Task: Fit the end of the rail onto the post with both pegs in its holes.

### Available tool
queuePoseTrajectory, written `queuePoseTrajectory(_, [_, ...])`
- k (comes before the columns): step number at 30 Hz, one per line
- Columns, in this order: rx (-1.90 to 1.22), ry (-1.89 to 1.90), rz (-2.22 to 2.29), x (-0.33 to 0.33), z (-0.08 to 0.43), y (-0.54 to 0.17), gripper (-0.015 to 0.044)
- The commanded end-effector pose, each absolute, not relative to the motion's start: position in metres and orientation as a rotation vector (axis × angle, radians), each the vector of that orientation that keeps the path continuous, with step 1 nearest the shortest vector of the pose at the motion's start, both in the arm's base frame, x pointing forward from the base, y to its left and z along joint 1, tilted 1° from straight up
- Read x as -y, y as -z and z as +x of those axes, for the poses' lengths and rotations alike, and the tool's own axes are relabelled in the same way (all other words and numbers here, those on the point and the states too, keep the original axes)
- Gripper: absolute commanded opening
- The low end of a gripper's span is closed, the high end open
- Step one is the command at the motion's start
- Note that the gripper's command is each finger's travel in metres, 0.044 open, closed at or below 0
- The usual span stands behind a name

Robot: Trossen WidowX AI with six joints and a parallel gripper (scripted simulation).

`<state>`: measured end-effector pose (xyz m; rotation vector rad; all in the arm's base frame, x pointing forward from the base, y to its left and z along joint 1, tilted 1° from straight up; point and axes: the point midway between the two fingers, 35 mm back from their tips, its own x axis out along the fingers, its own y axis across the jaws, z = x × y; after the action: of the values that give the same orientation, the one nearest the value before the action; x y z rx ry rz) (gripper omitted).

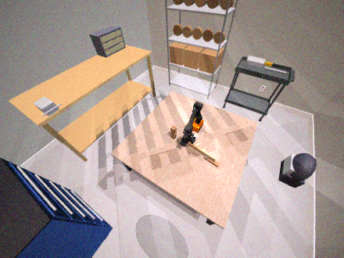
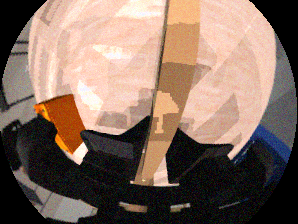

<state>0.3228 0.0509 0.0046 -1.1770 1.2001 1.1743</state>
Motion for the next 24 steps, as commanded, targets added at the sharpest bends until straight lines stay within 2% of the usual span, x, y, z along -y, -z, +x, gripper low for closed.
queuePoseTrajectory(1, [-1.198, -1.174, -1.174, -0.0500, 0.3226, -0.0050, 0.0000])
queuePoseTrajectory(24, [-1.198, -1.174, -1.175, -0.0426, 0.3227, -0.0046, 0.0000])
